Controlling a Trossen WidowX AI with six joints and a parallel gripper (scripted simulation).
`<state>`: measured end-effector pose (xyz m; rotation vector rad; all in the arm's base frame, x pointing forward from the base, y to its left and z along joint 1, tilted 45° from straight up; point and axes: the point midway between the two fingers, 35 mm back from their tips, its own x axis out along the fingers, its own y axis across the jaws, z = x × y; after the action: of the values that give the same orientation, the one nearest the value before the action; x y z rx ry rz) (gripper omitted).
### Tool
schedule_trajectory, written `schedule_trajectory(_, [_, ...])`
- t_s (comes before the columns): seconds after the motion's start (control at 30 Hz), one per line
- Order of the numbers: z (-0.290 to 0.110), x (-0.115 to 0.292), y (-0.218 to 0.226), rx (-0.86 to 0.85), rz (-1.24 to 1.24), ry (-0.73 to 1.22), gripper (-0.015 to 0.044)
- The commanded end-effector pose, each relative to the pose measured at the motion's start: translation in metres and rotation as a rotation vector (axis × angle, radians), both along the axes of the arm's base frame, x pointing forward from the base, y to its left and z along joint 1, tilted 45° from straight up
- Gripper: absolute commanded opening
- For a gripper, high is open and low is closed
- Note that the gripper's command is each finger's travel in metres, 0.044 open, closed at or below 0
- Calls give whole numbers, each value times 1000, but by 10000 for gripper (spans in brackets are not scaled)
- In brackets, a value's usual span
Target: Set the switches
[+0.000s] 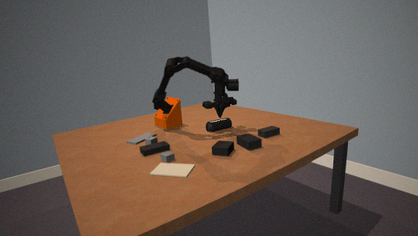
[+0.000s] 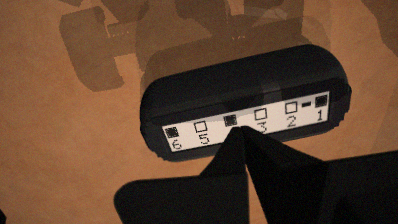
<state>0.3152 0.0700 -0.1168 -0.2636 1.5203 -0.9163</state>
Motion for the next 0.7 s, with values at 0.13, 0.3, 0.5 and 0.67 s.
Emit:
schedule_trajectory(0.13, [3,13,11,294,749,731,0])
schedule_trajectory(0.3, [4,15,13,382,962,920,0])
schedule_trajectory(0.5, [5,17,15,495,1222,1139,0])
schedule_trajectory(0.67, [6,19,17,592,1446,1313,0])
